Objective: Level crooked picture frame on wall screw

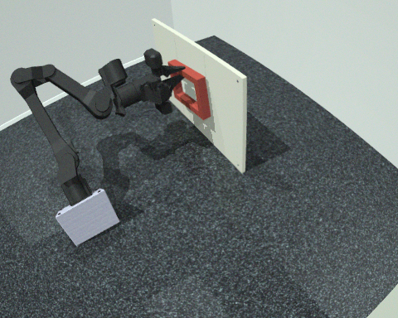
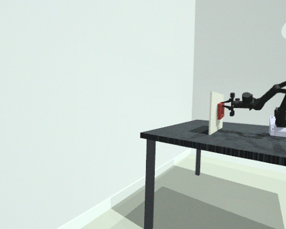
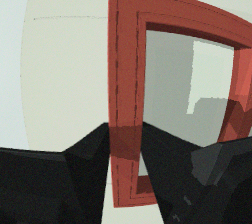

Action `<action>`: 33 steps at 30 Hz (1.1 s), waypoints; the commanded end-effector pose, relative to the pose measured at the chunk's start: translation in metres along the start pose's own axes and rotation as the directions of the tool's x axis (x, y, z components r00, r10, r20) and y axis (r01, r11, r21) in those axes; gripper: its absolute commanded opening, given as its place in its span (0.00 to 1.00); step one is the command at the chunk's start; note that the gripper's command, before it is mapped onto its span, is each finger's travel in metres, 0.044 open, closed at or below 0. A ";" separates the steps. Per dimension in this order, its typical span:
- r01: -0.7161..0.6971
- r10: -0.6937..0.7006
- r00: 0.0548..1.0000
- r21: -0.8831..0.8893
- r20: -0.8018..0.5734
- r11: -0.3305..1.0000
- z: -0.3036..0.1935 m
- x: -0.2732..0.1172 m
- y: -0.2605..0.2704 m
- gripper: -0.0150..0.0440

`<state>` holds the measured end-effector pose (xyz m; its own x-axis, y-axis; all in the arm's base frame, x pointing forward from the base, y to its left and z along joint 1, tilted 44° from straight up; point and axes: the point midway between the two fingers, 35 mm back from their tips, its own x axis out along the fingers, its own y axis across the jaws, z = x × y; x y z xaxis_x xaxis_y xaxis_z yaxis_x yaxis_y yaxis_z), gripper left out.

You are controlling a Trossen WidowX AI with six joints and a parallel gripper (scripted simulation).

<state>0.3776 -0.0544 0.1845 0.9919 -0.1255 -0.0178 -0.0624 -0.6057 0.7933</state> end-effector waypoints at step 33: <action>0.000 0.000 1.000 0.122 0.000 0.993 0.000 0.000 0.000 0.69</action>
<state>0.3773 -0.0546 0.1838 0.9918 -0.1266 -0.0182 -0.0764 -0.7002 0.7098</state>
